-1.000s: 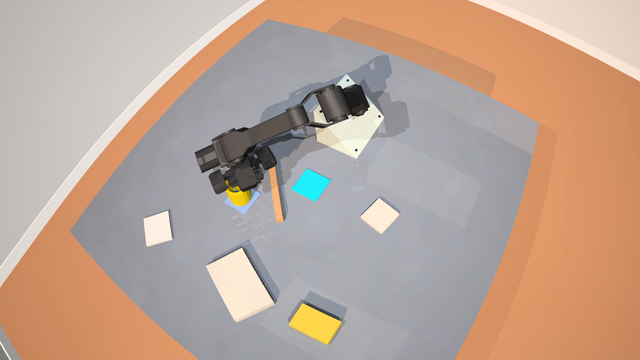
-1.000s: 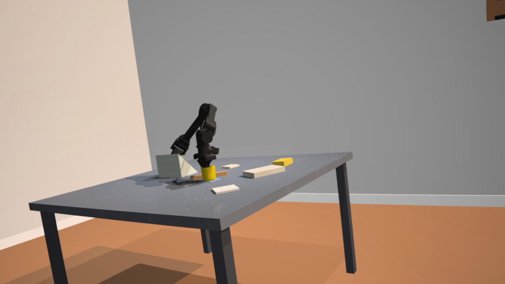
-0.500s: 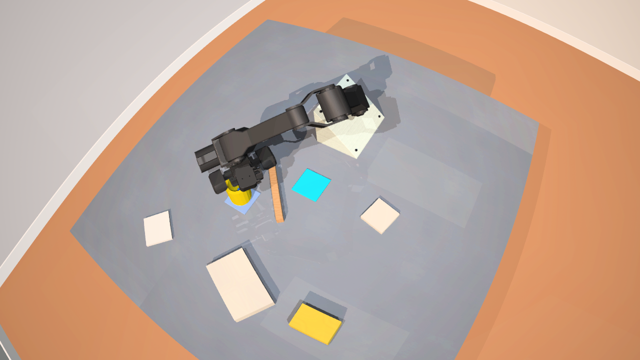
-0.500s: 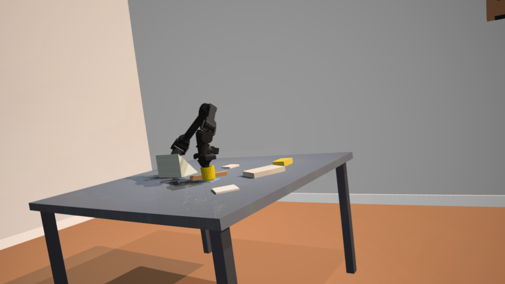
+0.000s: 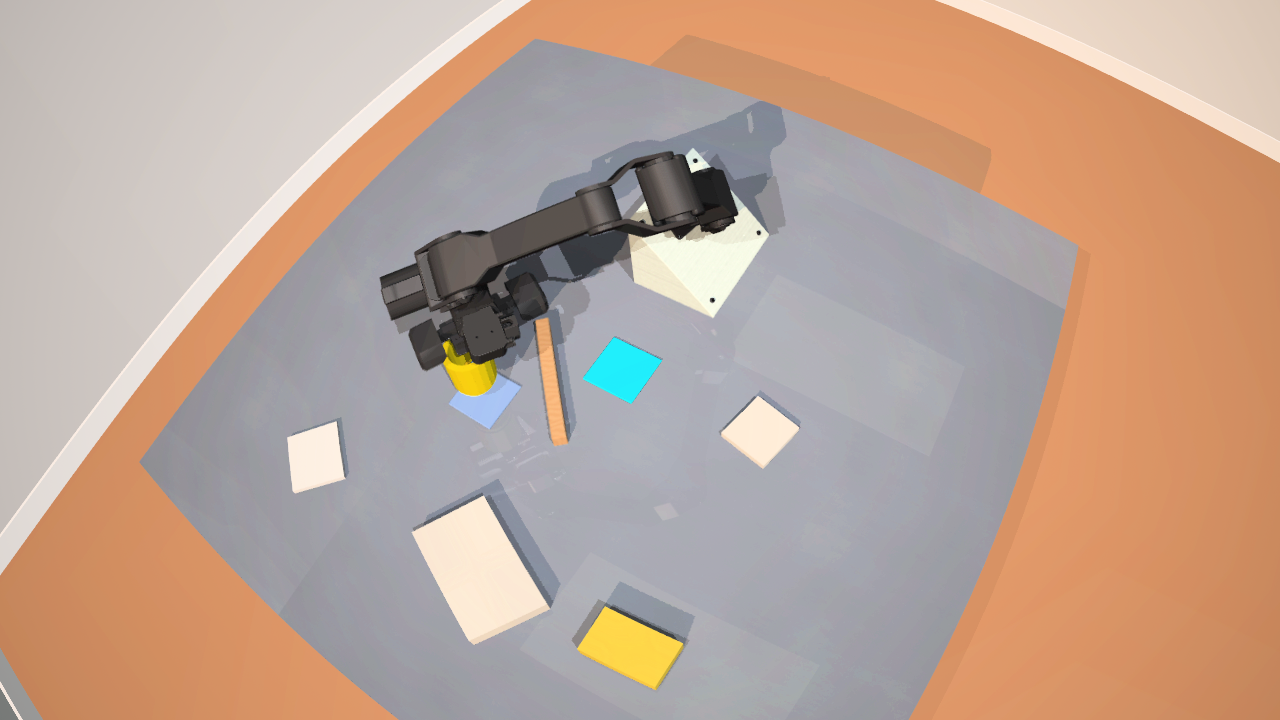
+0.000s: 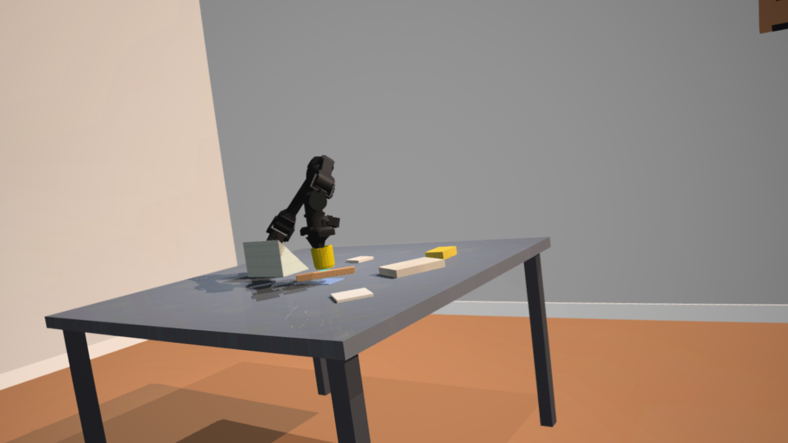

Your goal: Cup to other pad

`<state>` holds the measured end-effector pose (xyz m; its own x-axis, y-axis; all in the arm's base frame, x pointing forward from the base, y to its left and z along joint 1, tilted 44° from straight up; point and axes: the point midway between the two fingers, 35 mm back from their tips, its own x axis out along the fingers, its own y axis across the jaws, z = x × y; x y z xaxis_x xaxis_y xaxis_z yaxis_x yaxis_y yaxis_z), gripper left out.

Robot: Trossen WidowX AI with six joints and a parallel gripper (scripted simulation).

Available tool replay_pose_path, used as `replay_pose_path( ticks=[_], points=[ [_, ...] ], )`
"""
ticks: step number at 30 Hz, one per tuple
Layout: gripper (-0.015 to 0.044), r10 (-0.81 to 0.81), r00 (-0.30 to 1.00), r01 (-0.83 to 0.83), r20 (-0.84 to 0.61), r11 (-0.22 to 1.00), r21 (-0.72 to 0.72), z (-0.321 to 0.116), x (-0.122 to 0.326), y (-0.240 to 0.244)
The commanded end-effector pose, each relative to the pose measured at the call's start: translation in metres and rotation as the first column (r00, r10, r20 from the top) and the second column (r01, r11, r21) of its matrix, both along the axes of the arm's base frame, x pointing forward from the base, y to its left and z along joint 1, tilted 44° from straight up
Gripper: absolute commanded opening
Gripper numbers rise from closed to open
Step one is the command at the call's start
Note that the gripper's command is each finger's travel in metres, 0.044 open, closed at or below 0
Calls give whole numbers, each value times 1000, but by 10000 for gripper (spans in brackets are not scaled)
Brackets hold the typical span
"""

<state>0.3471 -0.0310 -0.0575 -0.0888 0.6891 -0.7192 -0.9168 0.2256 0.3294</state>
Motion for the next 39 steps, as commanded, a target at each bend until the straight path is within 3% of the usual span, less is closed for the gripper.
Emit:
replay_pose_path(
  ticks=[1, 39],
  points=[
    [0, 0, 1000, 0, 0, 1000, 0, 0, 0, 0],
    [0, 6, 1000, -6, -2, 1000, -1, 18, -25, 14]
  ],
)
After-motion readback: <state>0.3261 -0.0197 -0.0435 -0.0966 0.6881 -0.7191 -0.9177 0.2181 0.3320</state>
